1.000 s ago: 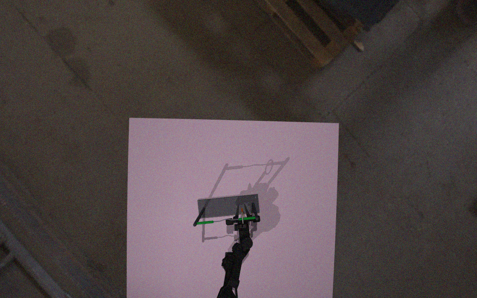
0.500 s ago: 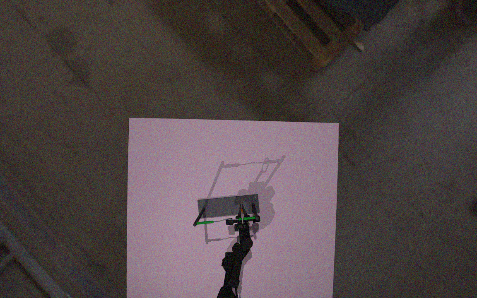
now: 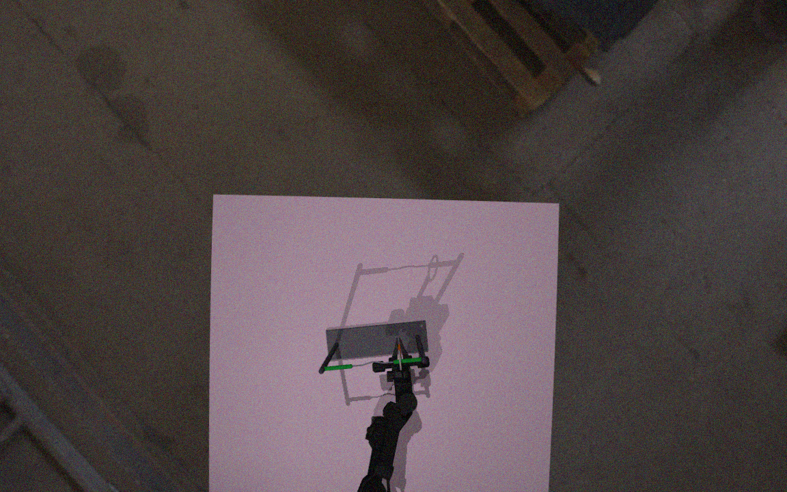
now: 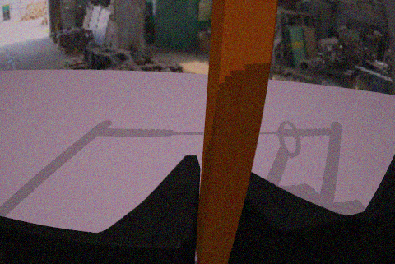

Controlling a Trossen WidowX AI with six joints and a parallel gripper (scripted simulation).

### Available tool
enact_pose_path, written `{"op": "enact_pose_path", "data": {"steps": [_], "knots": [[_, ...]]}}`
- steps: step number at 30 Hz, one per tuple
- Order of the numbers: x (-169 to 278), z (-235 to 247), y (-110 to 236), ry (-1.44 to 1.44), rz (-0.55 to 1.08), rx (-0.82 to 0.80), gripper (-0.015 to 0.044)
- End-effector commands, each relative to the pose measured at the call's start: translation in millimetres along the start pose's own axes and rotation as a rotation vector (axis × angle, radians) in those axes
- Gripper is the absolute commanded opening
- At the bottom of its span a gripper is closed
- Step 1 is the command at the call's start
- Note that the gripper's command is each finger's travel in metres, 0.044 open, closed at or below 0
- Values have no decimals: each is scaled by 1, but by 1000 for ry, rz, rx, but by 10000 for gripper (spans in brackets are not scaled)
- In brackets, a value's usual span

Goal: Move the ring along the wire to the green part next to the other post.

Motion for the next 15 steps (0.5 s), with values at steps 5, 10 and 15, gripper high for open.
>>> {"op": "enact_pose_path", "data": {"steps": [5, 10, 15], "knots": [[-10, -2, 2, 3, -3, 1, -150], [-10, -2, 2, 3, -3, 1, -150], [-10, -2, 2, 3, -3, 1, -150]]}}
Point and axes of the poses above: the point midway between the two fingers, 35 mm back from their tips, its own y axis back along the fingers, its own z axis across the jaws, x = y × z, the point moved 7 cm from there along y, back along the fingers, and after that the axes turned 11 degrees about y, right-handed, at the moved point
